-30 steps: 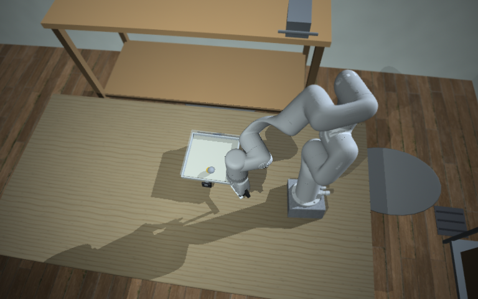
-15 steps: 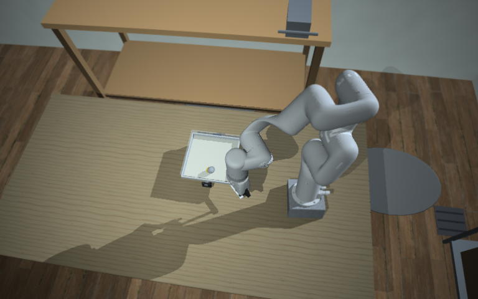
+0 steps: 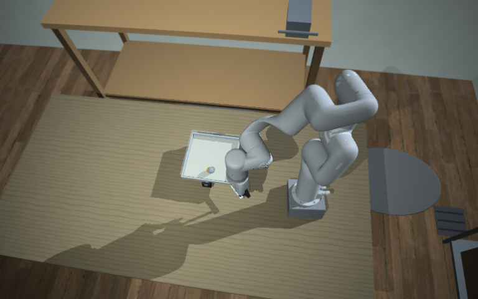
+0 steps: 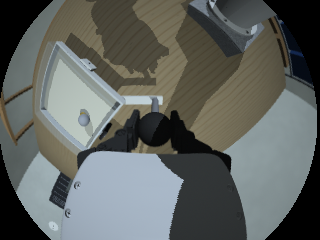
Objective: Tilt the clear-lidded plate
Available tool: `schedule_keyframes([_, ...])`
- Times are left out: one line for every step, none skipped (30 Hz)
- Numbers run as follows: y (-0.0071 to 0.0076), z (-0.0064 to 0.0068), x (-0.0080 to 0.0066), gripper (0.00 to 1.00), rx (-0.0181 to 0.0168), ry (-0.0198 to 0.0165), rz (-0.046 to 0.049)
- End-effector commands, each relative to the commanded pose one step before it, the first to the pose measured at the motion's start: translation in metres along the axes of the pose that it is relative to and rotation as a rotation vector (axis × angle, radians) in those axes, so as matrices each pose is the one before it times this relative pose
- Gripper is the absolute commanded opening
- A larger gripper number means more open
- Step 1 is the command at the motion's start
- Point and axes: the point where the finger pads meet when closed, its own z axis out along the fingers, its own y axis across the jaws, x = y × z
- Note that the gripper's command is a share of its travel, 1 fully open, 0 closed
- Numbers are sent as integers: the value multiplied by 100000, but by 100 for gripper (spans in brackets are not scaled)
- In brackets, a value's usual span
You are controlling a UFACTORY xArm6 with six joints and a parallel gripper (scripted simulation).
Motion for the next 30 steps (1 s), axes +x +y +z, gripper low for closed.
schedule_keyframes([-74,-102,-150,0,179,-405,0])
schedule_keyframes([0,0,0,0,0,0,0])
schedule_keyframes([0,0,0,0,0,0,0])
schedule_keyframes([0,0,0,0,0,0,0])
schedule_keyframes([-9,-22,37,0,0,0,0])
schedule_keyframes([-9,-22,37,0,0,0,0])
schedule_keyframes([-9,-22,37,0,0,0,0])
schedule_keyframes([-9,-21,37,0,0,0,0])
schedule_keyframes([-7,-17,8,0,0,0,0])
schedule_keyframes([-7,-17,7,0,0,0,0])
schedule_keyframes([-7,-17,7,0,0,0,0])
schedule_keyframes([-7,-17,7,0,0,0,0])
schedule_keyframes([-7,-17,7,0,0,0,0])
schedule_keyframes([-7,-17,7,0,0,0,0])
schedule_keyframes([0,0,0,0,0,0,0])
schedule_keyframes([0,0,0,0,0,0,0])
schedule_keyframes([0,0,0,0,0,0,0])
schedule_keyframes([0,0,0,0,0,0,0])
schedule_keyframes([0,0,0,0,0,0,0])
schedule_keyframes([0,0,0,0,0,0,0])
schedule_keyframes([0,0,0,0,0,0,0])
schedule_keyframes([11,24,-38,0,0,0,0])
schedule_keyframes([11,25,-38,0,0,0,0])
schedule_keyframes([11,25,-38,0,0,0,0])
schedule_keyframes([11,25,-38,0,0,0,0])
schedule_keyframes([6,15,-6,0,0,0,0])
schedule_keyframes([6,15,-6,0,0,0,0])
schedule_keyframes([6,15,-6,0,0,0,0])
schedule_keyframes([6,15,-6,0,0,0,0])
schedule_keyframes([6,15,-6,0,0,0,0])
